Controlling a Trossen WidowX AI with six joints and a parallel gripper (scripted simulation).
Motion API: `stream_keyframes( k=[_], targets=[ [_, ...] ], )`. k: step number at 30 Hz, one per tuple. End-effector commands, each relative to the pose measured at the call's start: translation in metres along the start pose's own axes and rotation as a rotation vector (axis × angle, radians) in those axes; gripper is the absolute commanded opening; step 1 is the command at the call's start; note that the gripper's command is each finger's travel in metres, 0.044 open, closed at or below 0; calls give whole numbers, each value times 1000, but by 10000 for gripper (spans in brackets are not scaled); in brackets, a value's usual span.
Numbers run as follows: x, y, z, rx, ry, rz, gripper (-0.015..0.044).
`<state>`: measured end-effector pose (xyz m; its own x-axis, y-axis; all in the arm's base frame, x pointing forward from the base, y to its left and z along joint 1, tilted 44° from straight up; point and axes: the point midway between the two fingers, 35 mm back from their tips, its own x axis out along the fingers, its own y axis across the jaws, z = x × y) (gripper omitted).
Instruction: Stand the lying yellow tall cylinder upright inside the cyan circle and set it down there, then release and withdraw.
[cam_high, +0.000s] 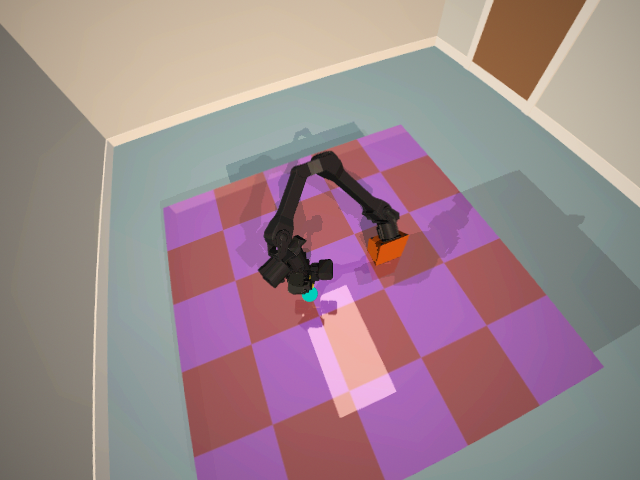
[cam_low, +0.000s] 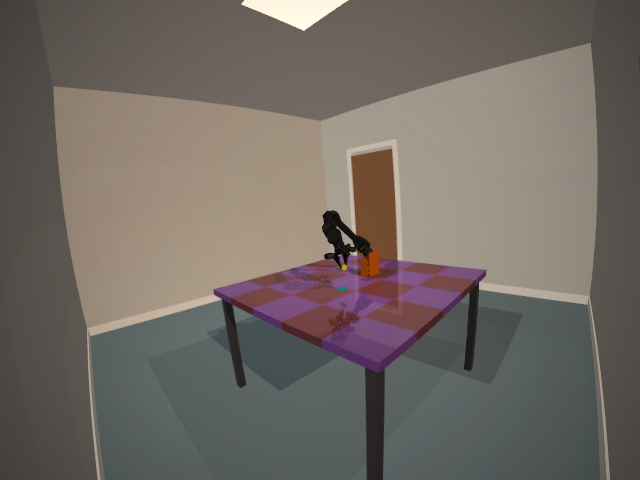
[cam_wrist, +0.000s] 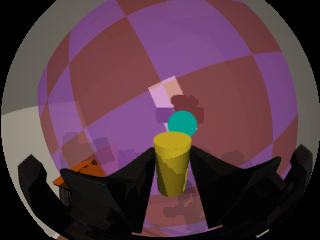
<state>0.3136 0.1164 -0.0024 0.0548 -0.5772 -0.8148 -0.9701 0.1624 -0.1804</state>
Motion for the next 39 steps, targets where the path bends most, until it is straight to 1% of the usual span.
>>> stream_keyframes(
  k=[1, 39],
  targets=[
    [0, 0, -1, 0, -35, 17, 105],
    [17, 7, -1, -4, -282, 164, 105]
  ],
)
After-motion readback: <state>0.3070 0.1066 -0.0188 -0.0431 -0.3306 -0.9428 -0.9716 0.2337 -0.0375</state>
